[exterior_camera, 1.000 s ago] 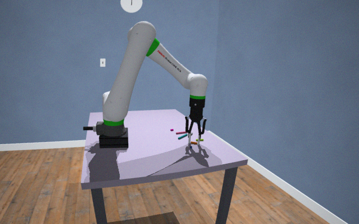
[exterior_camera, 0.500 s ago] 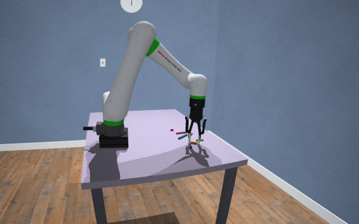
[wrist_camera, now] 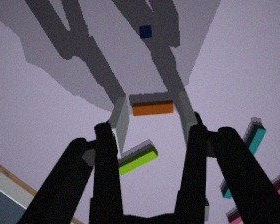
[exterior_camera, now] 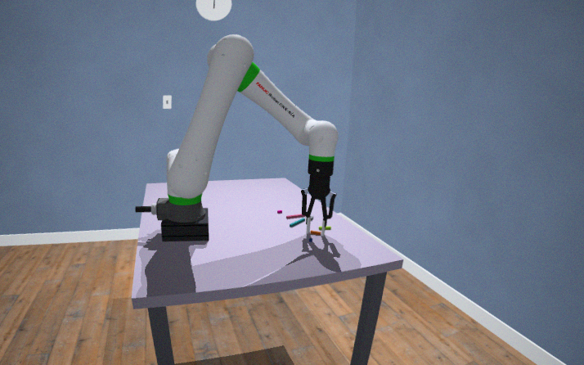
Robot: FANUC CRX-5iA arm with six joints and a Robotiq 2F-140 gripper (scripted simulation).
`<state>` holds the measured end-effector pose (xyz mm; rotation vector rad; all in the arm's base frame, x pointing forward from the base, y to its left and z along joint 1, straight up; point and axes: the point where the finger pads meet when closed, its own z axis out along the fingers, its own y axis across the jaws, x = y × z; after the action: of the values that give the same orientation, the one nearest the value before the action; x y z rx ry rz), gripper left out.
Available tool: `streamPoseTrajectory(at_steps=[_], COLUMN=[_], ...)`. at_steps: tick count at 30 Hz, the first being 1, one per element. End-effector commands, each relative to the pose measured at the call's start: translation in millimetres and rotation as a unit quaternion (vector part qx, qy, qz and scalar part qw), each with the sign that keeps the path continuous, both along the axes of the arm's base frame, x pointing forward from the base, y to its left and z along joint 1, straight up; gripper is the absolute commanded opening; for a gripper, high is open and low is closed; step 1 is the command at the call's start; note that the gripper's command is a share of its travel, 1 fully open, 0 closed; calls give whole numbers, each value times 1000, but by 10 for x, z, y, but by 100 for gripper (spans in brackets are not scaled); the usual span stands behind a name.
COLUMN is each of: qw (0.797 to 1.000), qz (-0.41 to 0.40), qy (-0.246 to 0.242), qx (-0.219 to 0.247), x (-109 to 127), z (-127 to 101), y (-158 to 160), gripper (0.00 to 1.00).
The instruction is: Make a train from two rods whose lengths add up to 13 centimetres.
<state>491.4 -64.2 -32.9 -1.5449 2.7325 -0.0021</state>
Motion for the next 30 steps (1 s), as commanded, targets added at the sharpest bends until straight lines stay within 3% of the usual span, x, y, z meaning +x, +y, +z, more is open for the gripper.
streamPoseTrajectory(at_steps=[1, 5, 6, 30], qw=[1000, 1000, 1000, 1000], qz=[0, 0, 0, 0], qy=[0, 0, 0, 0], qx=[0, 0, 0, 0], x=[2, 2, 2, 2], z=[2, 2, 2, 2], y=[0, 0, 0, 0], gripper=[35, 35, 23, 23])
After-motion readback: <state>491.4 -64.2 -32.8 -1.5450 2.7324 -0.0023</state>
